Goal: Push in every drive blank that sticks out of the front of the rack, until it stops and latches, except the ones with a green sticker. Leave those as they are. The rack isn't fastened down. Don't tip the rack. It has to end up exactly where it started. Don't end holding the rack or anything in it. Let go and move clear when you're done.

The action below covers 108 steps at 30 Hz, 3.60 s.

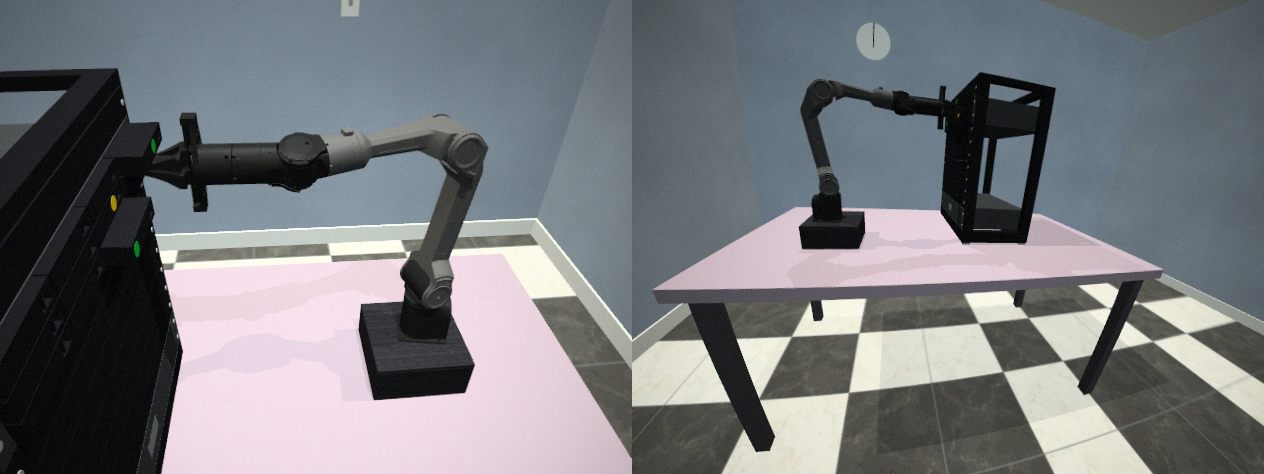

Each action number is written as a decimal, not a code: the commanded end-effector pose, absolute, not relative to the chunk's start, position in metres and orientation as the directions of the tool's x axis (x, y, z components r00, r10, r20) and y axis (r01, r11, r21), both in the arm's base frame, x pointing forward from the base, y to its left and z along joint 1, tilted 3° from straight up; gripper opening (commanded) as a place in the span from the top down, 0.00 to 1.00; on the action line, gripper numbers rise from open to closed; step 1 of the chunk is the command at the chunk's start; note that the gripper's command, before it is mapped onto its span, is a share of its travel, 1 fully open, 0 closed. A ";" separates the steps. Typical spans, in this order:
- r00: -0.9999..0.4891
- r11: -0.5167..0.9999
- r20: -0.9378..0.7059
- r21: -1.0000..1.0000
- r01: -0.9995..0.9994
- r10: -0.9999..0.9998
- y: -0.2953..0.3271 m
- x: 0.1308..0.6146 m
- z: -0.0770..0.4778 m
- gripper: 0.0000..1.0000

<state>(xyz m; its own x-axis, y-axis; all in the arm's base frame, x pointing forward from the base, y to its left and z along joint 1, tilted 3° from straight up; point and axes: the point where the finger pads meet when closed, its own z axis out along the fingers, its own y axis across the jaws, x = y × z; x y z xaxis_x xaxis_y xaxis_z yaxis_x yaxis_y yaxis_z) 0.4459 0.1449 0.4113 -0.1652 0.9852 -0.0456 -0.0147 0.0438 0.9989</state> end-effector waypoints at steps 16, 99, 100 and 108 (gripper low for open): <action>-0.166 0.045 -0.046 0.999 -0.007 0.985 0.146 0.452 0.407 1.00; -0.166 0.045 -0.046 0.999 -0.007 0.985 0.129 0.347 0.405 1.00; -0.166 0.045 -0.046 0.999 -0.007 0.985 0.129 0.347 0.405 1.00; -0.166 0.045 -0.046 0.999 -0.007 0.985 0.129 0.347 0.405 1.00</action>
